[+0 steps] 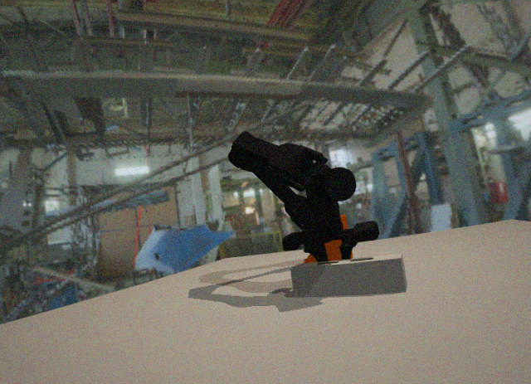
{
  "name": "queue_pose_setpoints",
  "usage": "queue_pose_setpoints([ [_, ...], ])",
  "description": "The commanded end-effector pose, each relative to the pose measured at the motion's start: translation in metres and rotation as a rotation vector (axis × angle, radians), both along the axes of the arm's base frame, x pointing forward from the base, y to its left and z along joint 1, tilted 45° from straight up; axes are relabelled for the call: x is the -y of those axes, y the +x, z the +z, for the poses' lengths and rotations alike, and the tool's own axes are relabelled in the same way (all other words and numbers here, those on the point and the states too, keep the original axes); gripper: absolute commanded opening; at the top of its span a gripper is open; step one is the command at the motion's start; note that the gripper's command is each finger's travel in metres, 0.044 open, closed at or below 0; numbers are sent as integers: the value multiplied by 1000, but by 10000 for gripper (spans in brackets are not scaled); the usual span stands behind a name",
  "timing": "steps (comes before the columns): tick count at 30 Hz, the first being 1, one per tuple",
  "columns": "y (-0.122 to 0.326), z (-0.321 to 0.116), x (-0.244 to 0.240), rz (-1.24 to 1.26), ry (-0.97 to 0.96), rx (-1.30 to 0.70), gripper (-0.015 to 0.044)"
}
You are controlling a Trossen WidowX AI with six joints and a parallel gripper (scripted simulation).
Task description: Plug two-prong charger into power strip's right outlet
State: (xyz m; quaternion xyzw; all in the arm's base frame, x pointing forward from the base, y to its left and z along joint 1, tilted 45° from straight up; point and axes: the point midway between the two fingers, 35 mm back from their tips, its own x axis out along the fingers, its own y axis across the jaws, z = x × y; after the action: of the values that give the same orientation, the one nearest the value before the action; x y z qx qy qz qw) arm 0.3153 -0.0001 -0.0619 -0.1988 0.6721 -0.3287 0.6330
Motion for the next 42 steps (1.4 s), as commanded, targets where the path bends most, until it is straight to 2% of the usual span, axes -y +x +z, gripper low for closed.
queue_pose_setpoints([
  [1, 8, 3, 0, 13, -6, 34, 0],
  [17, 0, 0, 0, 0, 0, 0, 0],
  [34, 0, 0, 0, 0, 0, 0, 440],
  [42, -2, 0, 0, 2, -1, 5, 440],
])
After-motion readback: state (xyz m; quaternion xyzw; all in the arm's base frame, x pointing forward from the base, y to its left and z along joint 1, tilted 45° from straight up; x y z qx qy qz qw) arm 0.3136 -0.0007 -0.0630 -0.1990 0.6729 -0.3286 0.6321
